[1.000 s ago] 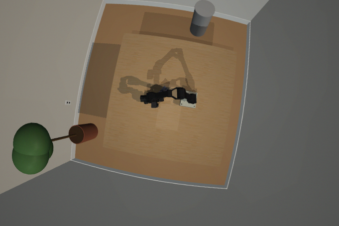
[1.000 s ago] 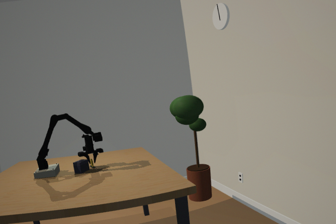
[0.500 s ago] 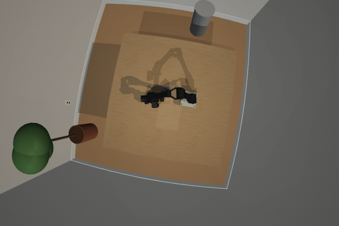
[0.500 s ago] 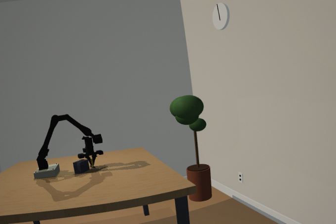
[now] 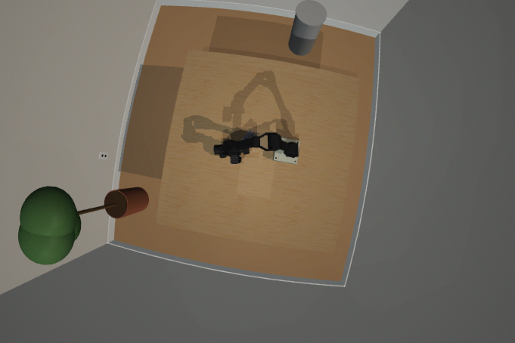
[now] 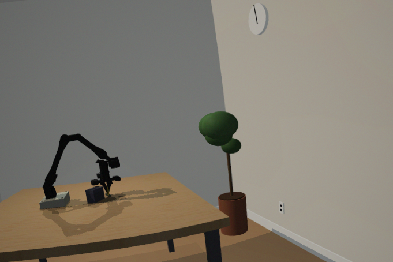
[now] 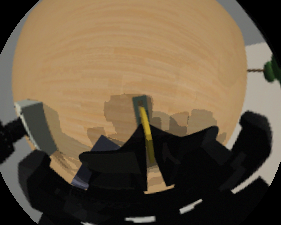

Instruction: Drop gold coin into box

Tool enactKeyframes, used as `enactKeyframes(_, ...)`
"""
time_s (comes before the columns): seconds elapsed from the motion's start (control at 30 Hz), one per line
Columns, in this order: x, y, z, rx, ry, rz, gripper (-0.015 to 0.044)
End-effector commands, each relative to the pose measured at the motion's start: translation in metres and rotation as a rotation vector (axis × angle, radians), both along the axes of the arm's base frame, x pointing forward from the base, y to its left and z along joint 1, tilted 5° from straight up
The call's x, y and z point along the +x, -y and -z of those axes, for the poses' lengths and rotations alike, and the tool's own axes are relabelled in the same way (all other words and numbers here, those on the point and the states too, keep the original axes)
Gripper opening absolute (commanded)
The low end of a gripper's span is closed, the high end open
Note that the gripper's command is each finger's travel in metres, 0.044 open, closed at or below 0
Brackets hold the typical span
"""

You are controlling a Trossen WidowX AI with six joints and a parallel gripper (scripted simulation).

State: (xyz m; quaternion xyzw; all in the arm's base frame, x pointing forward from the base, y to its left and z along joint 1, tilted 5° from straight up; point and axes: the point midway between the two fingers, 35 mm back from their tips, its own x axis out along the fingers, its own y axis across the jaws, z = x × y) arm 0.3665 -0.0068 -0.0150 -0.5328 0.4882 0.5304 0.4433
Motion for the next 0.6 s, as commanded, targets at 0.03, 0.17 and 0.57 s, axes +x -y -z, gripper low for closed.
enactKeyframes(0.03,0.003,-0.001,-0.011,0.003,0.002,-0.005,0.0000)
enactKeyframes(0.17,0.004,-0.002,-0.021,0.003,0.003,-0.005,0.0000)
enactKeyframes(0.57,0.006,-0.003,-0.052,0.004,0.003,-0.005,0.0000)
